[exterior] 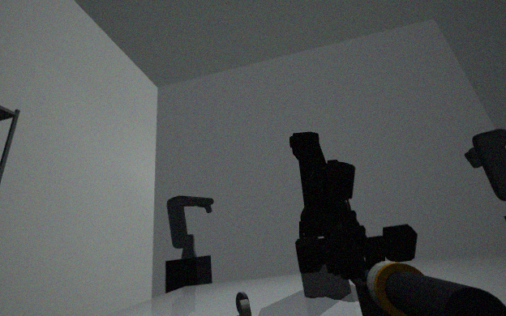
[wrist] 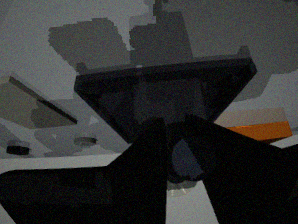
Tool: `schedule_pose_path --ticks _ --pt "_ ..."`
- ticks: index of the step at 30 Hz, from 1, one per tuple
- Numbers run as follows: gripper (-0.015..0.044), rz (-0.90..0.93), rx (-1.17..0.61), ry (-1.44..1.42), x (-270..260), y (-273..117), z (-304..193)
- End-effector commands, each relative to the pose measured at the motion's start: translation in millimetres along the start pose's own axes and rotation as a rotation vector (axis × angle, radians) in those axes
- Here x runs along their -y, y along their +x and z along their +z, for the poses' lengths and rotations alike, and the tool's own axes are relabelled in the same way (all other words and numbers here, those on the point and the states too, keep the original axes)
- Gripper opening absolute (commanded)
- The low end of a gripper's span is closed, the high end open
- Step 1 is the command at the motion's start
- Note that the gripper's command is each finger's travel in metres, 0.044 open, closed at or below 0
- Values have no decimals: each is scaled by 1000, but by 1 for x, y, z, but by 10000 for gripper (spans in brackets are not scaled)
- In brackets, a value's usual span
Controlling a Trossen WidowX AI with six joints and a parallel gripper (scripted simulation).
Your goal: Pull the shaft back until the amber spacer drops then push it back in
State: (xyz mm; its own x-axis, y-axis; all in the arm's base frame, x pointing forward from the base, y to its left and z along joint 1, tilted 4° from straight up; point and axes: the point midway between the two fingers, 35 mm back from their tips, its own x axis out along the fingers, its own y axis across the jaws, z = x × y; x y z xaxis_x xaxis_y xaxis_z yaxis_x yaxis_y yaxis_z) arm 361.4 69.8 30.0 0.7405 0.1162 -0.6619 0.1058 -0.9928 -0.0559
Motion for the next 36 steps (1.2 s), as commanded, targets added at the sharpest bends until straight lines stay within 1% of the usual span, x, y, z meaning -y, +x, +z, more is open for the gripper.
schedule_pose_path --ticks 1,36 --pt "0 1 1 1 0 0 1" --pt "0 1 2 1 0 -3 3"
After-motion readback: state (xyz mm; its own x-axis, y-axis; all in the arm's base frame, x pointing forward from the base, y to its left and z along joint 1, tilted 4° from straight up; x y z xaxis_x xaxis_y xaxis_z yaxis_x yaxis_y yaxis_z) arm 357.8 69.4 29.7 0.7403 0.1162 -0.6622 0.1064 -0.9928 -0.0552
